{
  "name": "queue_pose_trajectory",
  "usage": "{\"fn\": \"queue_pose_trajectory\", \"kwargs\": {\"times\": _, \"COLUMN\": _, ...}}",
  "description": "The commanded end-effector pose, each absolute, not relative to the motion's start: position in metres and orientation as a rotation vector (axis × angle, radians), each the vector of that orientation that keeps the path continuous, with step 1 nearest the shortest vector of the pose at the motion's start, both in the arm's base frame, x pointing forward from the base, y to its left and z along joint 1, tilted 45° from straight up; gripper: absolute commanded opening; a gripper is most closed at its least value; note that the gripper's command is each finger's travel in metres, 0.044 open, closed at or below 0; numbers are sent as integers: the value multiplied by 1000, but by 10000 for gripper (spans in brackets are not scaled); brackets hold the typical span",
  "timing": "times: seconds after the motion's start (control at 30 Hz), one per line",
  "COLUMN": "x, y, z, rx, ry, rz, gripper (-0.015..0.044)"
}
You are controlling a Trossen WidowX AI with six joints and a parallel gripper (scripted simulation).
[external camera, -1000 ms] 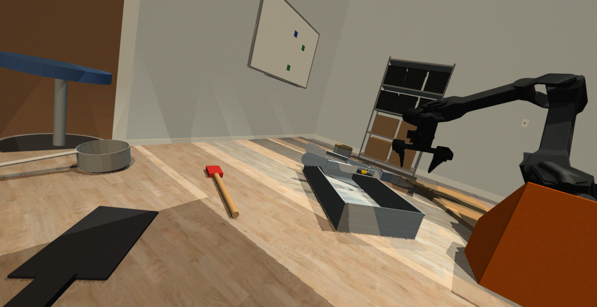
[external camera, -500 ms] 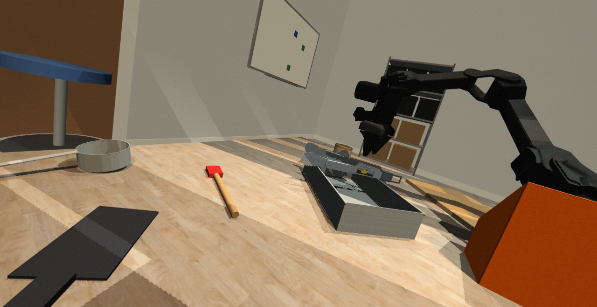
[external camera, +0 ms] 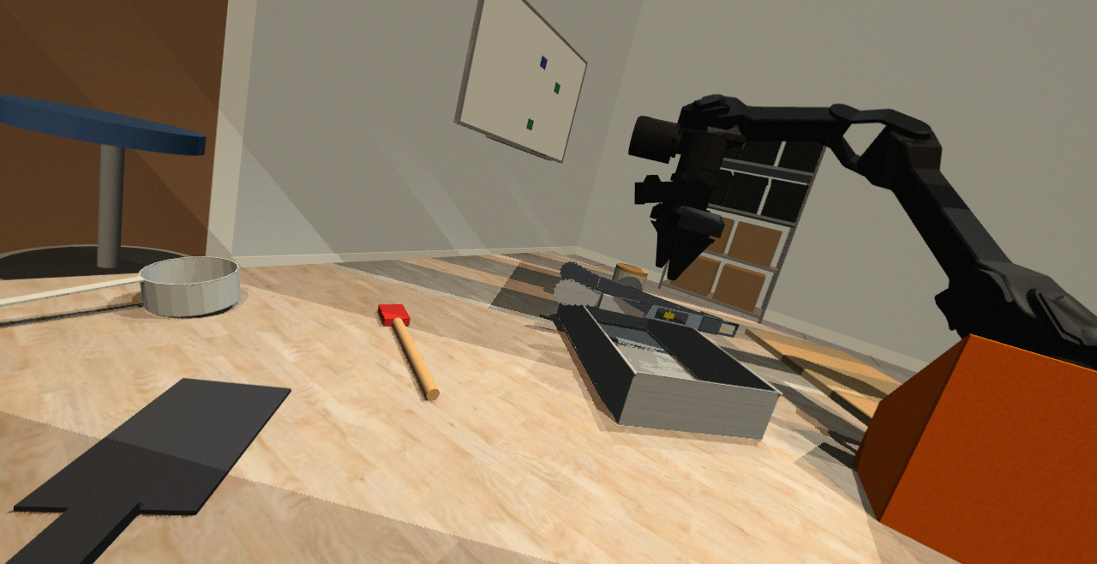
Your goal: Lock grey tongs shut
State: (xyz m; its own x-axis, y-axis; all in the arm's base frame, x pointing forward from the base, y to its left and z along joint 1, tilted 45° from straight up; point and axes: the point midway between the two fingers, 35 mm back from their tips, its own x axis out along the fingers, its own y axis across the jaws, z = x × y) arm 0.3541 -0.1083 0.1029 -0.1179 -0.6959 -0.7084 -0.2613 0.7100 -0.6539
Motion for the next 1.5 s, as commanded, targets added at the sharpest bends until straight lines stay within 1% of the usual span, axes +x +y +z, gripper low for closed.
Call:
{"fn": "queue_pose_trajectory", "kwargs": {"times": 0.0, "x": 359, "y": -112, "z": 104, "rx": -780, "ry": 1702, "rz": -433, "gripper": 440}}
{"fn": "queue_pose_trajectory", "kwargs": {"times": 1.47, "x": 355, "y": -154, "z": 61, "rx": -779, "ry": 1701, "rz": -432, "gripper": 440}}
